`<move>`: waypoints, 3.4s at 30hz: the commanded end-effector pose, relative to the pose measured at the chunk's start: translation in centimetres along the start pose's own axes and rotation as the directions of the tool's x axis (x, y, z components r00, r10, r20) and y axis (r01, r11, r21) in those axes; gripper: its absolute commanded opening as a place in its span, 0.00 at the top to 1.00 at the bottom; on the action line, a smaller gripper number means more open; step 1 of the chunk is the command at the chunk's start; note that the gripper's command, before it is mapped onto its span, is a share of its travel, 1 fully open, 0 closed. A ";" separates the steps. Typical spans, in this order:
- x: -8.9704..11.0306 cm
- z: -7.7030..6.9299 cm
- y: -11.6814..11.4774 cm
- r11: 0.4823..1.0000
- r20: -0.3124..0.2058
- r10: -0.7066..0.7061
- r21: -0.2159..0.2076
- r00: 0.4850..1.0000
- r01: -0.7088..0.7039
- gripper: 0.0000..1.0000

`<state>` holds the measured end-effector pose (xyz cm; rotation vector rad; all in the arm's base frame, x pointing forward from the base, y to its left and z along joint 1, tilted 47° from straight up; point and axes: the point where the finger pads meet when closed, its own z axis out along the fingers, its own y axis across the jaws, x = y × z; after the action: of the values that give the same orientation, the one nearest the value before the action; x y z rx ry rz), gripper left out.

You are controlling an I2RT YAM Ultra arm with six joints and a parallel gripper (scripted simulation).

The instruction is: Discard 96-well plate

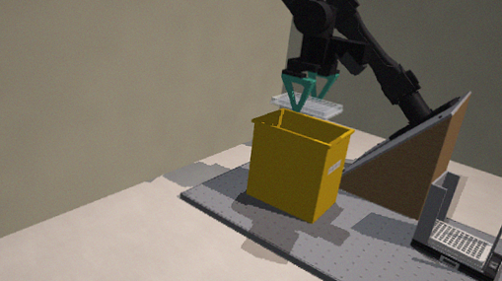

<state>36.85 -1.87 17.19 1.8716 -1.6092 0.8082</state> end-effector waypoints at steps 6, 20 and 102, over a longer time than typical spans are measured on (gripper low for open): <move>-0.4 0.4 -0.2 1.000 0.002 -0.010 0.020 1.000 0.010 1.00; -0.3 2.2 -0.4 1.000 0.002 -0.010 0.020 1.000 0.010 1.00; -0.2 -0.7 -0.2 1.000 0.002 -0.010 0.020 1.000 0.010 0.00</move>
<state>36.90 -1.91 17.38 1.8730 -1.6018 0.8148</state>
